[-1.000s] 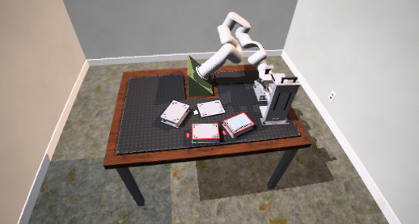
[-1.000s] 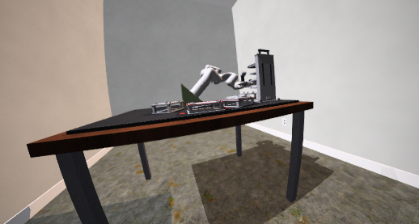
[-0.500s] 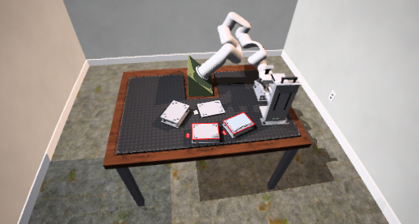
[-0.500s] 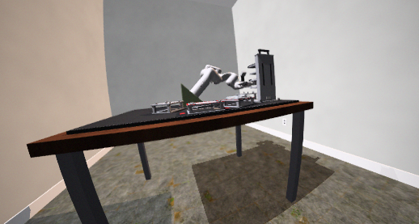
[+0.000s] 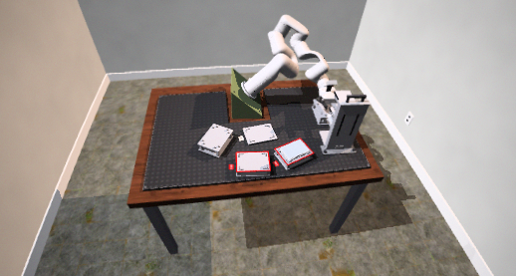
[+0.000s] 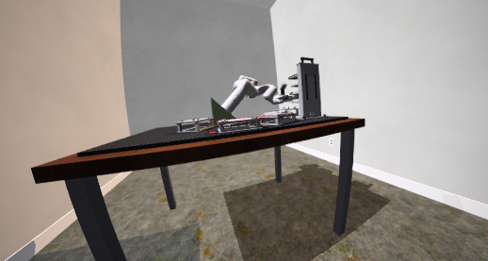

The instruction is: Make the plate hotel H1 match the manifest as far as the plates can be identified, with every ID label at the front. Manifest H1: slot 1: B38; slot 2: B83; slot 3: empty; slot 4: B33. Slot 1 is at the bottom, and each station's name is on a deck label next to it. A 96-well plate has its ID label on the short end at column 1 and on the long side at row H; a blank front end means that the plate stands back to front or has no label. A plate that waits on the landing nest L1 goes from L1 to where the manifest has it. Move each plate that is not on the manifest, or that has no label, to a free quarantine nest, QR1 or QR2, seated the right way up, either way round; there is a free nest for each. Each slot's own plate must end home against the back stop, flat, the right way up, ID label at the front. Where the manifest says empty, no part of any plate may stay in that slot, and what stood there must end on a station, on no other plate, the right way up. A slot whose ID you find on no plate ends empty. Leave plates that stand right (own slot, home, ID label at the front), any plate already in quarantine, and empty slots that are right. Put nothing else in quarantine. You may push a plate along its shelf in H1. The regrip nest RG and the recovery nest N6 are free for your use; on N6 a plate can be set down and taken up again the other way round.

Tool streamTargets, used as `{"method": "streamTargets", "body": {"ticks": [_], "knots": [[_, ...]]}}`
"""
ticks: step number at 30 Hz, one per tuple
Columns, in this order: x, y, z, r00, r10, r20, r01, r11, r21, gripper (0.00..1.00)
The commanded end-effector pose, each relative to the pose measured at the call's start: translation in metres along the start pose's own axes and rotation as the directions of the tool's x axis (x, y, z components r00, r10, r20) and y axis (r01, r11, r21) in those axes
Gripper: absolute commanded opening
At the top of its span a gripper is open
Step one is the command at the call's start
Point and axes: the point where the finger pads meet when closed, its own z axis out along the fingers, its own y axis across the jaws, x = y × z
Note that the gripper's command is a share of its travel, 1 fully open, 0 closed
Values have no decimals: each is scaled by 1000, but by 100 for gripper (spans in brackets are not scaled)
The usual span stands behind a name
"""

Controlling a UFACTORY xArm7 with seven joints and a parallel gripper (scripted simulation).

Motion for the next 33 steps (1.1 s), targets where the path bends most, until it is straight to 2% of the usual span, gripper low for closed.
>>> {"method": "streamTargets", "body": {"ticks": [1, 22, 33], "knots": [[1, 0, 0, 1000, 2, 0, -2, 1000, -1, 100], [1, 0, 0, 1000, 2, 0, -2, 1000, -1, 100], [1, 0, -18, 1000, 2, 0, -2, 1000, -1, 100]]}}
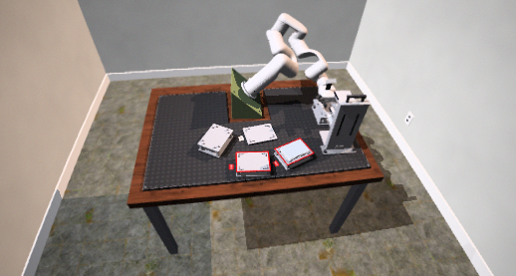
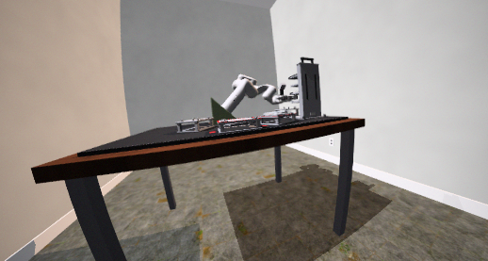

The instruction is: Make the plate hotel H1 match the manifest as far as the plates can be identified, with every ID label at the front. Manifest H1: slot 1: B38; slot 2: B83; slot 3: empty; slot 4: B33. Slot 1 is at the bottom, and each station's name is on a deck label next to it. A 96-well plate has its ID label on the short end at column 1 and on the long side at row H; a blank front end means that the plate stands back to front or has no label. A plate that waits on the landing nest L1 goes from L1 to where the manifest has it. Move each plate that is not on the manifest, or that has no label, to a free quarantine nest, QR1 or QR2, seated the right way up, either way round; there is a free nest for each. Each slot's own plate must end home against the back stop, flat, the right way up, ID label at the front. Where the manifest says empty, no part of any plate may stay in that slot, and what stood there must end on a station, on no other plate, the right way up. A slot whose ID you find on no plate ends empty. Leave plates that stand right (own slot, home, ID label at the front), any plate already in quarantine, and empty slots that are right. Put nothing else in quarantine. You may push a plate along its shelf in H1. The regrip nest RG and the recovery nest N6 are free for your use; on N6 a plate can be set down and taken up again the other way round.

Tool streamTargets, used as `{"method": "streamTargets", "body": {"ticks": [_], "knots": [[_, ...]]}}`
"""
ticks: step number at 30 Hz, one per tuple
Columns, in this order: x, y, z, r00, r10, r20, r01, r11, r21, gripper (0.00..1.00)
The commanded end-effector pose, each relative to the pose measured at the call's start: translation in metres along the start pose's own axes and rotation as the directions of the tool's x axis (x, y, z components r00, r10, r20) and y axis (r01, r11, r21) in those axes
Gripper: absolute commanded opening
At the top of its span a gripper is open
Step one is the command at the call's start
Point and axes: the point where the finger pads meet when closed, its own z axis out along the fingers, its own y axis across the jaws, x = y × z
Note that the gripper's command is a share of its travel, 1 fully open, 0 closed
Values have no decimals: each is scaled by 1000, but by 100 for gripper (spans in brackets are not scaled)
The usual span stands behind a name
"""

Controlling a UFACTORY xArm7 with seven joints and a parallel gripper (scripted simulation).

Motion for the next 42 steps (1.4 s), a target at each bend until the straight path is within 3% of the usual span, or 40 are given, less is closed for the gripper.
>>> {"method": "streamTargets", "body": {"ticks": [1, 31, 42], "knots": [[1, 0, -6, 1000, 2, 0, -2, 1000, -1, 100], [1, 0, -49, 1000, 2, 0, -2, 1000, -1, 100], [19, 0, -49, 1000, 2, 0, -2, 1000, -1, 100]]}}
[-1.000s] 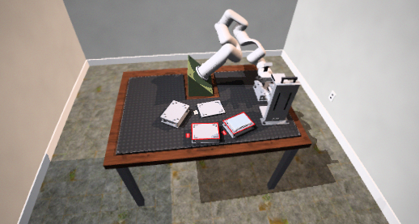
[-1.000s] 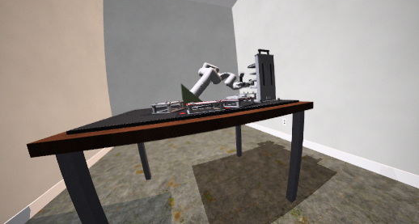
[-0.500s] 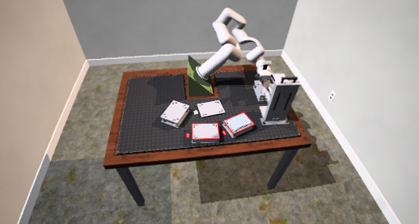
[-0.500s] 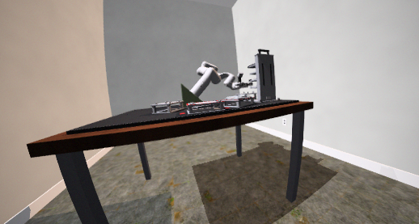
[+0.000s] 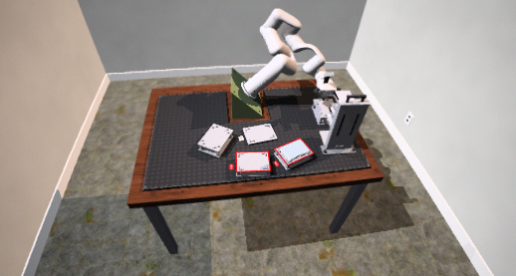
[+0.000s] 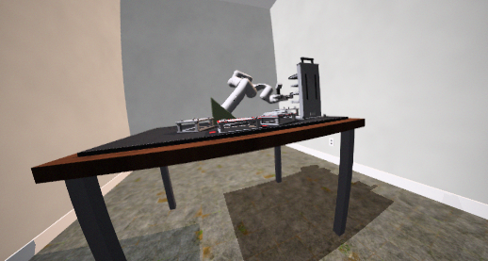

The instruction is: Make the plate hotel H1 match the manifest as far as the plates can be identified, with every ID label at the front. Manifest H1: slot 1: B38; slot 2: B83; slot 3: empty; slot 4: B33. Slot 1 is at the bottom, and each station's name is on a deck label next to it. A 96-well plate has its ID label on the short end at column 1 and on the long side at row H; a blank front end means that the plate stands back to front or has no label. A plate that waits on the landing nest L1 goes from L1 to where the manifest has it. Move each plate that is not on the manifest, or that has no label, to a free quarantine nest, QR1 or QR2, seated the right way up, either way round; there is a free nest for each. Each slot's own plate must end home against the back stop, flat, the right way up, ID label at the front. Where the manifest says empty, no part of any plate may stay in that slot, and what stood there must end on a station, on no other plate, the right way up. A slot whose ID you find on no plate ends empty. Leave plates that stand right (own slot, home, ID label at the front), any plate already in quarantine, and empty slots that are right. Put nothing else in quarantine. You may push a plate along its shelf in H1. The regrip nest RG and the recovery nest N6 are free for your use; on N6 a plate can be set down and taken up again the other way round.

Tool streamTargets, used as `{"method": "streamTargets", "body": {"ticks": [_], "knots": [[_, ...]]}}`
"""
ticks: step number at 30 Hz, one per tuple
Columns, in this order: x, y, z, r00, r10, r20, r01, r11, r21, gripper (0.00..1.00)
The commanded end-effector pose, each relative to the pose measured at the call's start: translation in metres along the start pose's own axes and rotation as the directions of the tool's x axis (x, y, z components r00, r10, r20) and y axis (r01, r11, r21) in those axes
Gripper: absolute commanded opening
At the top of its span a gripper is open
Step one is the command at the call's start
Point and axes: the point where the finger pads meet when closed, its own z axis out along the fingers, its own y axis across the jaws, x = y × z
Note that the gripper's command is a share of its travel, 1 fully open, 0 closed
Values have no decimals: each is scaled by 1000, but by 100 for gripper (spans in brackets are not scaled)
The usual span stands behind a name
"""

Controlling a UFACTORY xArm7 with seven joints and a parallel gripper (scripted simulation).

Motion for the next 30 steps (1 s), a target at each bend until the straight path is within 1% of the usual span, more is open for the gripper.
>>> {"method": "streamTargets", "body": {"ticks": [1, 10, 12, 27, 30], "knots": [[10, 0, 0, 1000, 2, 1, -2, 1000, 0, 100], [34, 0, 0, 1000, 2, 1, -2, 1000, 0, 100], [34, 0, 0, 1000, 2, 1, -2, 1000, 0, 100], [74, 0, 0, 1000, 2, 1, -2, 1000, 0, 100], [77, 0, 0, 1000, 2, 1, -2, 1000, 1, 100]]}}
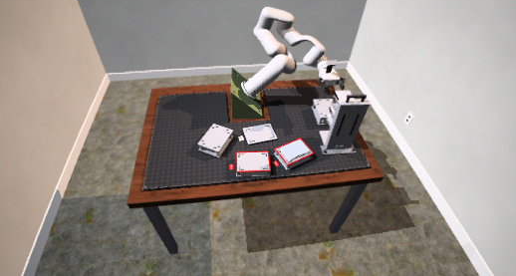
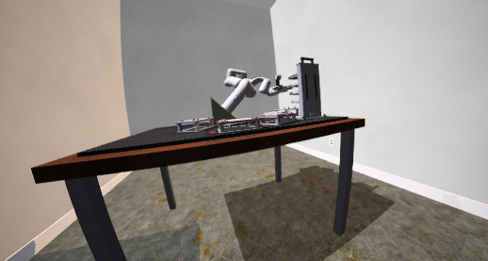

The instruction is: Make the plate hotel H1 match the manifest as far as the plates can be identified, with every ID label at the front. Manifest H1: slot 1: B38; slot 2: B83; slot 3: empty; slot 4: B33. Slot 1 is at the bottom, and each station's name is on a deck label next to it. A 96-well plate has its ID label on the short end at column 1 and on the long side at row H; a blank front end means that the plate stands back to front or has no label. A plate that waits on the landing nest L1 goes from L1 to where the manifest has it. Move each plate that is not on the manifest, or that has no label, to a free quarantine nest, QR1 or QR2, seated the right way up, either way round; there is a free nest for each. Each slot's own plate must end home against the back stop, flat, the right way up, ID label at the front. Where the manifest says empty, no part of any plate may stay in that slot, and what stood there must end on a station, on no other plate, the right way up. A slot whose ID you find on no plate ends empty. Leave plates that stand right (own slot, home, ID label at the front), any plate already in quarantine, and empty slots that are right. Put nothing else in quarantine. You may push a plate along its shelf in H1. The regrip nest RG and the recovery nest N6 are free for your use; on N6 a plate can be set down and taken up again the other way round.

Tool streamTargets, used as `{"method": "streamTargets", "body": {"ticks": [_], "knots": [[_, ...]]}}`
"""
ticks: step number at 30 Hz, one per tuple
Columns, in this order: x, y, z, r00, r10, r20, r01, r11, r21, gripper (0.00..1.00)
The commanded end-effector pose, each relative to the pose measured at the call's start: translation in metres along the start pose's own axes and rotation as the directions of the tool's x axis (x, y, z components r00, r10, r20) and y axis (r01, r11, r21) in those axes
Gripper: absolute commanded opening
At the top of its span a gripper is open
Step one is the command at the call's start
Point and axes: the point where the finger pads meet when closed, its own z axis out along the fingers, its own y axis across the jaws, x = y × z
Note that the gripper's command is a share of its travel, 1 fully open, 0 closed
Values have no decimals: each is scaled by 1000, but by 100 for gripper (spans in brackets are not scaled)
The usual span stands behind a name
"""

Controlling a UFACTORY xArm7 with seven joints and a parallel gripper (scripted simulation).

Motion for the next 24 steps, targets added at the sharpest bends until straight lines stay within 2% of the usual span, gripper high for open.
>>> {"method": "streamTargets", "body": {"ticks": [1, 14, 24], "knots": [[7, 0, 0, 1000, 1, 1, -1, 1000, 0, 100], [42, 0, 0, 1000, 1, 1, -1, 1000, 0, 100], [58, 0, 0, 1000, 1, 1, -1, 1000, 0, 100]]}}
